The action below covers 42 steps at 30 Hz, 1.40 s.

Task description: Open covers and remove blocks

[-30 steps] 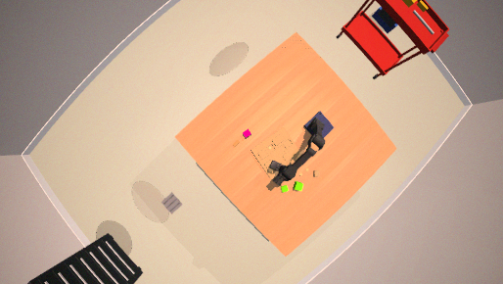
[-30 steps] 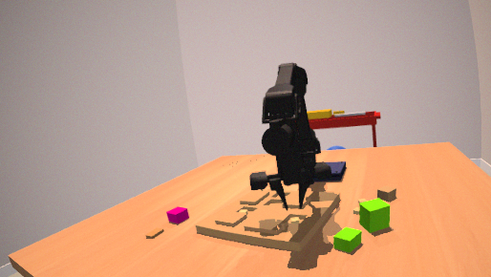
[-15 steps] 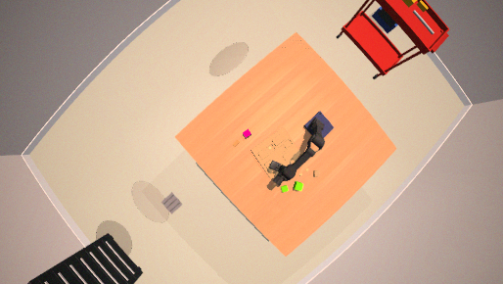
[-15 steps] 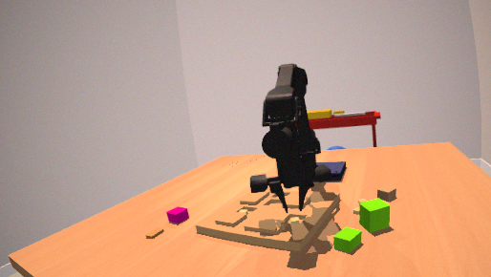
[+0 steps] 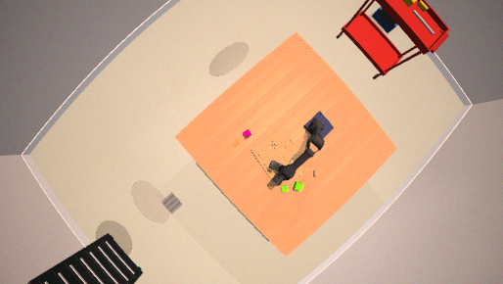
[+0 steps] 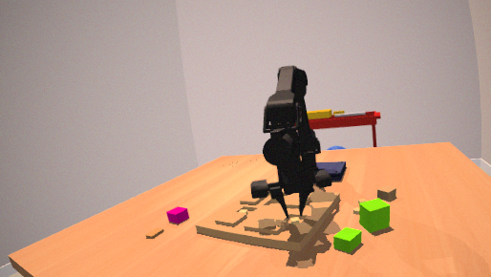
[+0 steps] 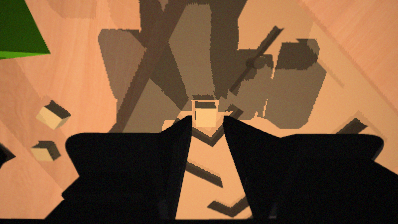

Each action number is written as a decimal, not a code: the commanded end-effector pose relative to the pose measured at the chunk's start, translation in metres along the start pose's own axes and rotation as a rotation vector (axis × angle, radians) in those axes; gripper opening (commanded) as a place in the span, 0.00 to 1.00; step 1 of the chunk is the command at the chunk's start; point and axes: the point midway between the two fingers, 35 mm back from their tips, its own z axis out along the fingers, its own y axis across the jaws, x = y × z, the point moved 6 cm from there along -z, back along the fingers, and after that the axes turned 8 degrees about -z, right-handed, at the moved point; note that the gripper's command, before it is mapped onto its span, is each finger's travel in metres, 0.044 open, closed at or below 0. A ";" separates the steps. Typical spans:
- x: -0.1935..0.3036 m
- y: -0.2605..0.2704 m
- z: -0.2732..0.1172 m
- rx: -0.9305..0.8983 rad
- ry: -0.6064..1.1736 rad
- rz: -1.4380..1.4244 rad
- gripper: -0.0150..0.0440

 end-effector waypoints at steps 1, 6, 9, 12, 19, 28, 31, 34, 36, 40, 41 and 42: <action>0.001 0.000 0.003 0.002 0.007 -0.004 0.50; 0.001 0.000 0.003 0.002 0.007 -0.004 0.50; 0.001 0.000 0.004 0.002 0.007 -0.004 0.50; 0.001 0.000 0.006 0.002 0.007 -0.004 0.50; 0.001 0.000 0.013 0.002 0.007 -0.004 0.50; 0.000 0.000 0.012 -0.001 0.001 0.000 0.47; 0.000 0.000 0.012 -0.001 0.001 0.000 0.44; 0.000 0.000 0.012 -0.001 0.001 0.000 0.41; 0.000 0.000 0.012 -0.001 0.001 0.000 0.39; 0.000 0.000 0.012 -0.001 0.001 0.000 0.39; 0.000 0.000 0.011 -0.001 0.002 0.000 0.39; 0.000 0.000 0.010 -0.001 0.002 -0.001 0.39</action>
